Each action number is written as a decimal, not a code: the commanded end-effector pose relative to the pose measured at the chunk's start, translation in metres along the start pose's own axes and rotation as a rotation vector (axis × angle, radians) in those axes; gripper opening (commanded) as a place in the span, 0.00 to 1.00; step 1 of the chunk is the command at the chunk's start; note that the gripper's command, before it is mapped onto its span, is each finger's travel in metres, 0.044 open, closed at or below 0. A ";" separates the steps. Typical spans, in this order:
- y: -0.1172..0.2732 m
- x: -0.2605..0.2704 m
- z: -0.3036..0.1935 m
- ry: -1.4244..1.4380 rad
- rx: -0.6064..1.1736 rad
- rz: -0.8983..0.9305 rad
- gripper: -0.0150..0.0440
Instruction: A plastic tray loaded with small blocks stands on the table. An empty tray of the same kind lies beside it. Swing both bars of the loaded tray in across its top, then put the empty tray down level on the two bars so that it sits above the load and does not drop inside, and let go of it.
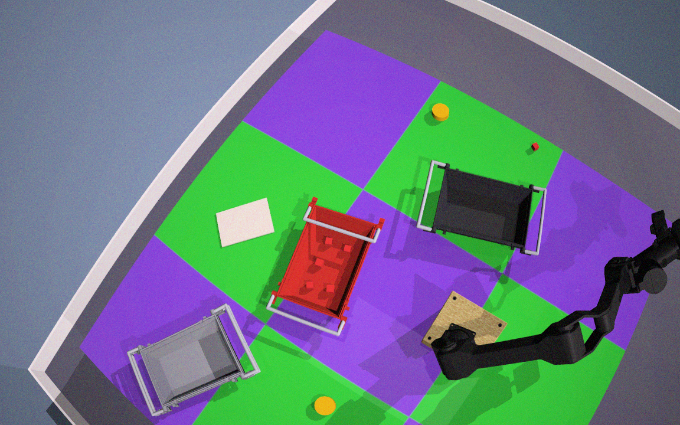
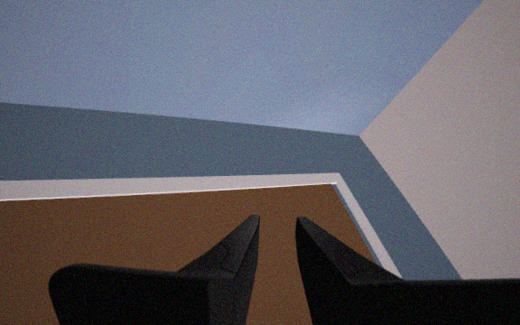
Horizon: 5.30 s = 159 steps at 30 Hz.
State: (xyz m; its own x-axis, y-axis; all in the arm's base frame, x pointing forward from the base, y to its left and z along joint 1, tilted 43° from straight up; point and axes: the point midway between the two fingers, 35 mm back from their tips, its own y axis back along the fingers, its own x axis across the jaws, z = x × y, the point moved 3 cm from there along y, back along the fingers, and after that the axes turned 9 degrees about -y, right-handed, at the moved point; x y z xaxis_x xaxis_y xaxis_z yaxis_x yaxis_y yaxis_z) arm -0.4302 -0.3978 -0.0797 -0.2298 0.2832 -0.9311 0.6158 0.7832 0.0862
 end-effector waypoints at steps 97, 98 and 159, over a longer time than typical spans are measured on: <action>0.822 -0.272 0.270 0.414 -0.711 2.053 0.40; 0.825 -0.268 0.270 0.414 -0.711 2.052 0.40; 0.778 -0.254 0.322 0.413 -0.712 2.050 0.40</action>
State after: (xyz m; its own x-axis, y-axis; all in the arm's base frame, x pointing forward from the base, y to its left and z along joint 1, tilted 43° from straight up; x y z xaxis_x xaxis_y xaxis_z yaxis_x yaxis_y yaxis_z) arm 0.3503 -0.0327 0.0998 0.0344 0.7330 0.6794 -0.1215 -0.6717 0.7308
